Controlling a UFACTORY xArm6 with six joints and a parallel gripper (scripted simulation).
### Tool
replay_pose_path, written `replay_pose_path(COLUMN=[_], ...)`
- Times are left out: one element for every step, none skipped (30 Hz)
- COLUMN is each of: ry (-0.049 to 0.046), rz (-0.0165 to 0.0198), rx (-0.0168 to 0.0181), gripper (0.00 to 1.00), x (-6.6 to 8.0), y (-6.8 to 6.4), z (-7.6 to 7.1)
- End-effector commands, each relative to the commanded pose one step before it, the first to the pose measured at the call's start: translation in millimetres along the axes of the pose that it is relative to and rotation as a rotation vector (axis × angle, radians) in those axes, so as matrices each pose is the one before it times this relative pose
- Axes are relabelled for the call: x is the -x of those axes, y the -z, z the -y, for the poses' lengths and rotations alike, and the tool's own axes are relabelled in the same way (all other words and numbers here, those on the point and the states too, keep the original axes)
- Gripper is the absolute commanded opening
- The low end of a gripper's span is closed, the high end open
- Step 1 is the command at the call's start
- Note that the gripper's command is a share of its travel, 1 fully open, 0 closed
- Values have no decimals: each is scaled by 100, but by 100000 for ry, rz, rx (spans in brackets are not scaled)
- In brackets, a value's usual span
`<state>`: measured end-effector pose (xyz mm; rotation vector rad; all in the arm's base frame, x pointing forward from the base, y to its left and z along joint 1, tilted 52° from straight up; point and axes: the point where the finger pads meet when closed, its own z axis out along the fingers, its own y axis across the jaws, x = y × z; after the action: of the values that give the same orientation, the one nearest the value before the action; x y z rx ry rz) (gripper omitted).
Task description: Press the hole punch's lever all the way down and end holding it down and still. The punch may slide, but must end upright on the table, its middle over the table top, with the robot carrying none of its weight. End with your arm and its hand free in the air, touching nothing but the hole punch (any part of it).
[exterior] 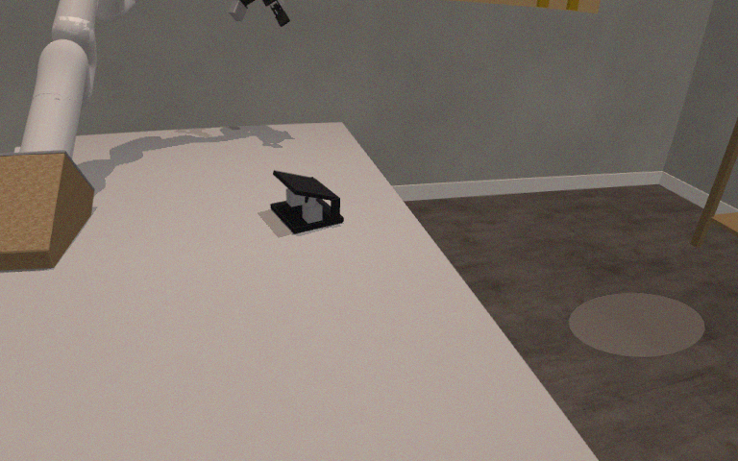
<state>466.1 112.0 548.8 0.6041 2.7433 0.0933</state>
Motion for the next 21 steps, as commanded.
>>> replay_pose_path(ry=[-146,0,0,0,0,0,0,0,0,0,0,0,0,0,0,0,0,-110,-713,-1788,-3223], rz=[252,0,0,0,0,0,0,0,0,0,0,0,0,0,0,0,0,-82,-530,-1317,-2336], rx=[173,0,0,0,0,0,0,0,0,0,0,0,0,0,0,0,0,-15,-93,-234,-422], gripper=[100,100,100,100,100,100,100,100,100,100,100,100,100,100,100,100,100,100,100,100,100], x=[62,0,0,0,0,0,0,0,0,0,0,0,0,0,0,0,0,8,55,138,253], y=[132,0,0,0,0,0,0,0,0,0,0,0,0,0,0,0,0,-45,-291,-724,-1279], z=[53,0,0,0,0,0,0,0,0,0,0,0,0,0,0,0,0,1,4,16,46])
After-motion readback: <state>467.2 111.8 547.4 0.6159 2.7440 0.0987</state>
